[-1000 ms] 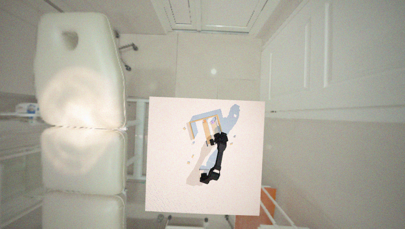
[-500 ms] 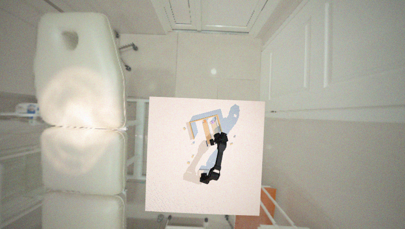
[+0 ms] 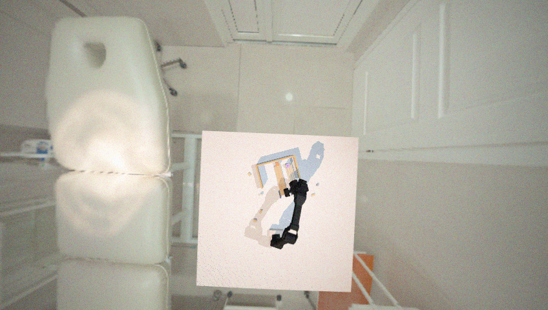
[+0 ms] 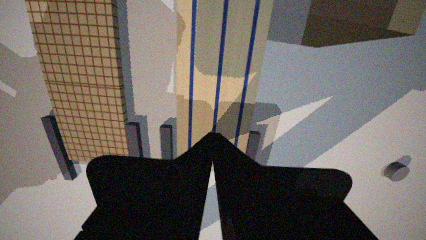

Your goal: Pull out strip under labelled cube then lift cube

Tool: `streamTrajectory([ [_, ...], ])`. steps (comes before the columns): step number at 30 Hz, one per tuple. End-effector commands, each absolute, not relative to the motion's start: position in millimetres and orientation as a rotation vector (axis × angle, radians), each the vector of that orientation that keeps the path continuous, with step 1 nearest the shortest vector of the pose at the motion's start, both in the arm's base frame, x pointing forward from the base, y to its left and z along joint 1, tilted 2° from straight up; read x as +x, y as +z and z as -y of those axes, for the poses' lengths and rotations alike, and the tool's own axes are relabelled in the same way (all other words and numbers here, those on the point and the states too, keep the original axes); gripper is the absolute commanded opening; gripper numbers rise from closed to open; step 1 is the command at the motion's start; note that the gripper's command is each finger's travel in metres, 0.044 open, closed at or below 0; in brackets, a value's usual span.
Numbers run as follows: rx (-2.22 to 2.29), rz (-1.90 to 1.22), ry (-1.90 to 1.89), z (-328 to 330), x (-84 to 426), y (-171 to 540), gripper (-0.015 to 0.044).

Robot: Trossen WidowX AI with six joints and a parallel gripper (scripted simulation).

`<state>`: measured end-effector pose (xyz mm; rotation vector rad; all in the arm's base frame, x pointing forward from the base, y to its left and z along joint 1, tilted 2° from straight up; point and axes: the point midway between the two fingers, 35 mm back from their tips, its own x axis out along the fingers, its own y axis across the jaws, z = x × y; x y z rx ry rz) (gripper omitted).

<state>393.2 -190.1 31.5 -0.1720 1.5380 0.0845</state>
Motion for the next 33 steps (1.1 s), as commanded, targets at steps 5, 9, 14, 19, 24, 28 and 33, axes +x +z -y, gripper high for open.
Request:
streamTrajectory([
  [5,-0.171,-1.535,0.091,189.7,393.6,29.8,0.0000],
  [9,-0.171,-1.535,0.091,189.7,393.6,29.4,0.0000],
  [14,-0.171,-1.535,0.091,189.7,393.6,28.9,0.0000],
  [19,-0.171,-1.535,0.091,189.8,393.8,28.4,0.0000],
  [24,-0.171,-1.535,0.090,189.9,394.0,27.9,0.0000],
  [28,-0.171,-1.535,0.090,190.0,394.1,27.5,0.0000],
  [33,-0.171,-1.535,0.090,190.1,394.3,27.0,0.0000],
])
